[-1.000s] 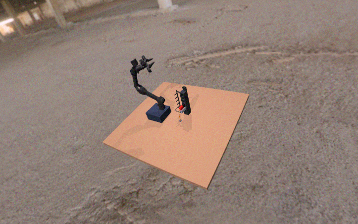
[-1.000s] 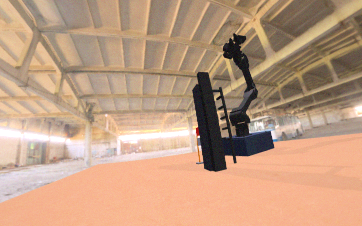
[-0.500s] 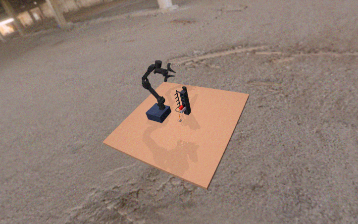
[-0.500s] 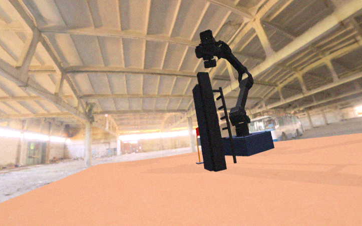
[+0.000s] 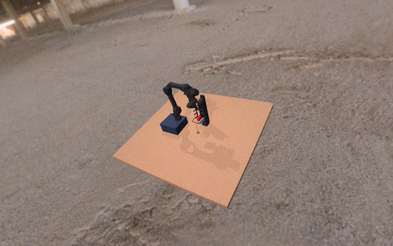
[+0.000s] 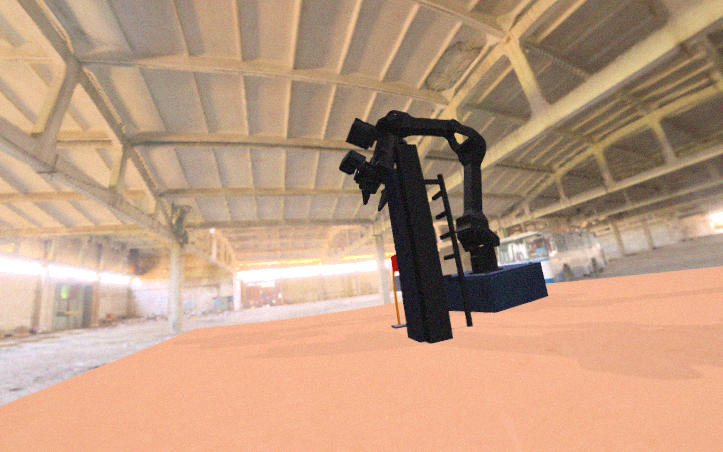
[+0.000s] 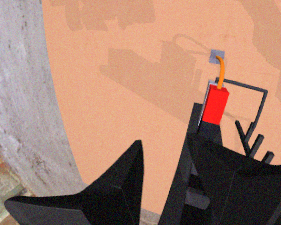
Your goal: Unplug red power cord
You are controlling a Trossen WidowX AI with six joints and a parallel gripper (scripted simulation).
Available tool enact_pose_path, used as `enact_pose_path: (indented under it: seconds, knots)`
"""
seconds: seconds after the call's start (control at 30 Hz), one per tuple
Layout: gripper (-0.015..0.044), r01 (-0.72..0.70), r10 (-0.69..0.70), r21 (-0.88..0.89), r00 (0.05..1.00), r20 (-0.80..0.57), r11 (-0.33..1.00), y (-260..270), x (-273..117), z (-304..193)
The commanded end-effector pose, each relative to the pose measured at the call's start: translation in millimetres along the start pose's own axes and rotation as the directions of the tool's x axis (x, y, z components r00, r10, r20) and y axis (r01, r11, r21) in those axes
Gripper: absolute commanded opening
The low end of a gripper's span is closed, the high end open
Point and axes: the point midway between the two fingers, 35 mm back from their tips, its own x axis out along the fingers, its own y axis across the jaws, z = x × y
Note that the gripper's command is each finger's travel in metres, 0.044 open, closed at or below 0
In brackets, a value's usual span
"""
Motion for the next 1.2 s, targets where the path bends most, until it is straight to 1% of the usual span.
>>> enact_pose_path:
  seconds: [0.0,0.1,0.17,0.57,1.17]
  knots:
    - [0.0160,0.213,-0.218,0.140,0.976,0.020,0.967,-38.6,49.1,21.3]
    - [0.0160,0.345,-0.359,0.231,0.933,0.019,0.910,-70.1,75.9,32.9]
    - [0.0160,0.372,-0.389,0.250,0.921,0.017,0.894,-77.4,81.0,35.1]
    - [0.0160,0.372,-0.388,0.250,0.921,0.017,0.894,-73.9,82.5,30.7]
    - [0.0160,0.372,-0.388,0.250,0.922,0.014,0.894,-69.0,85.1,1.7]
